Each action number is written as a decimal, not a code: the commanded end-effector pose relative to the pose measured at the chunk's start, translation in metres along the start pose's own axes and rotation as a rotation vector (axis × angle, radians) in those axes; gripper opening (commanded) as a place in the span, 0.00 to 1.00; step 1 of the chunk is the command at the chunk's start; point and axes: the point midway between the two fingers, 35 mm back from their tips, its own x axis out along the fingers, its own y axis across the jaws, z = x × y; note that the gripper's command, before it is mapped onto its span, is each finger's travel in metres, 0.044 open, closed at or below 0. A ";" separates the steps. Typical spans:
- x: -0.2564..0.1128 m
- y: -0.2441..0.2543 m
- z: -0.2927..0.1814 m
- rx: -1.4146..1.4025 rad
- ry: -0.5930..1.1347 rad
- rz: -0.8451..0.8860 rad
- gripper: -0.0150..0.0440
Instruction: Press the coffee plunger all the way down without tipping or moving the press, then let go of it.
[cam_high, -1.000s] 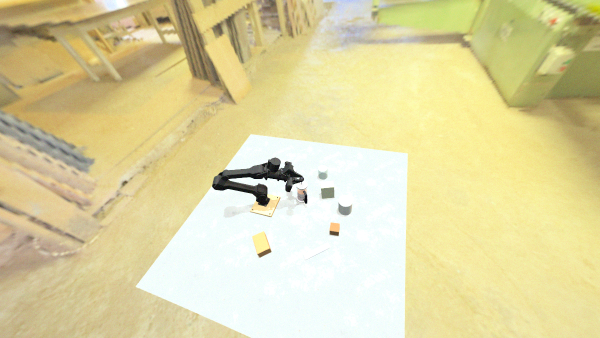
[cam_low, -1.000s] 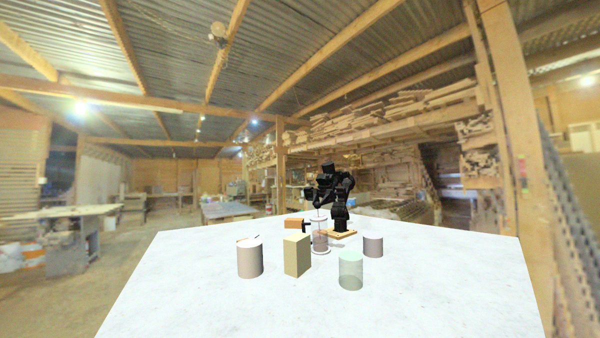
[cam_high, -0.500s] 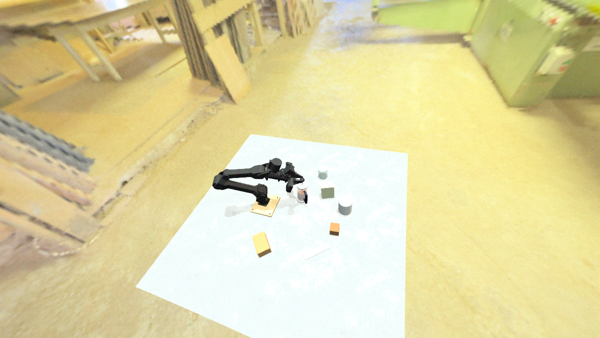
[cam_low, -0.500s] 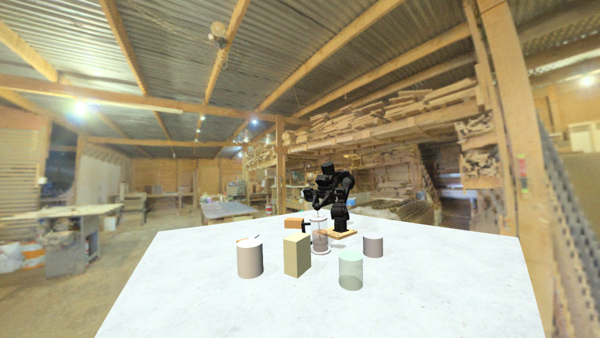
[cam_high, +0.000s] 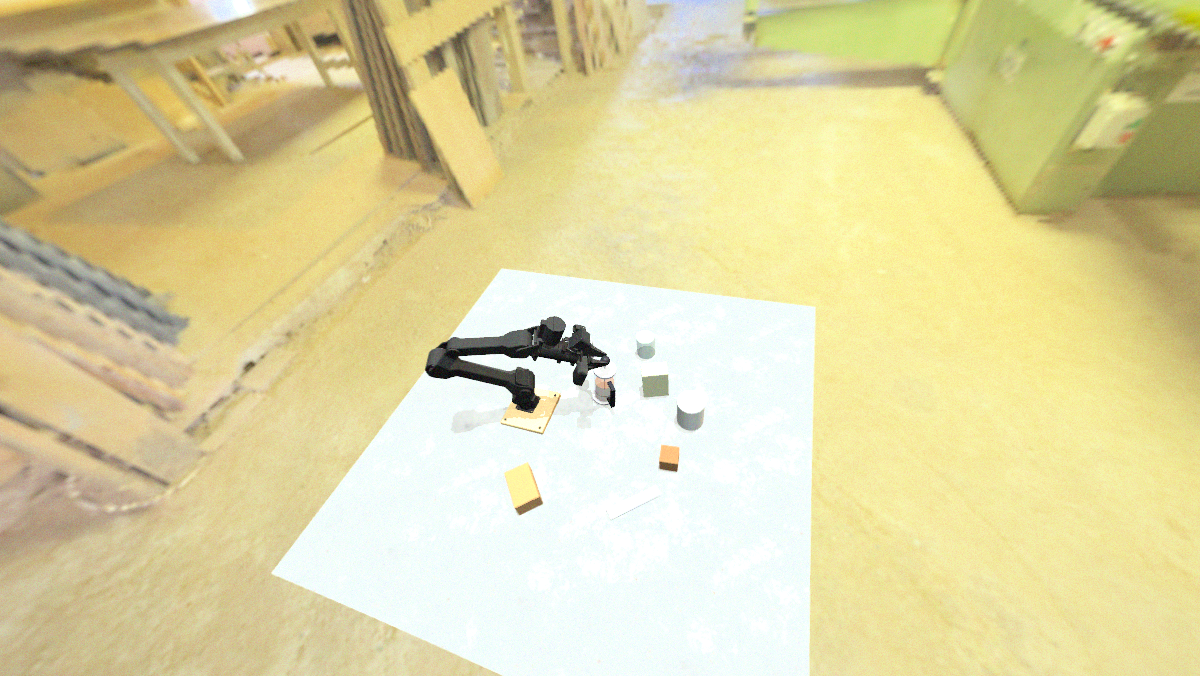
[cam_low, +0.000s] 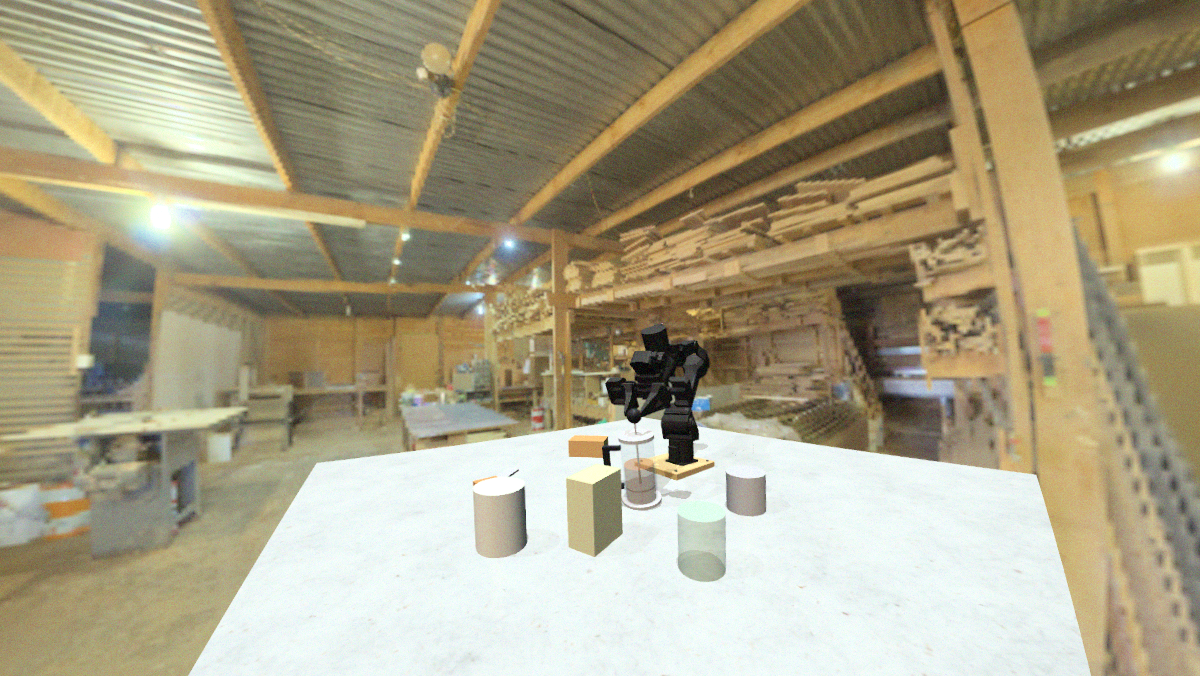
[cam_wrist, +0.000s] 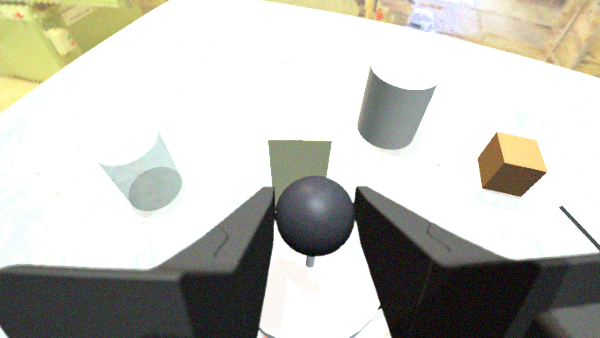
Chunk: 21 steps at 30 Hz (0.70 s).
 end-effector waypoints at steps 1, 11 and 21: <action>0.006 0.000 -0.012 -0.008 0.044 0.000 0.46; 0.007 0.000 -0.011 -0.008 0.043 0.000 0.46; 0.008 0.000 -0.010 -0.008 0.043 0.000 0.46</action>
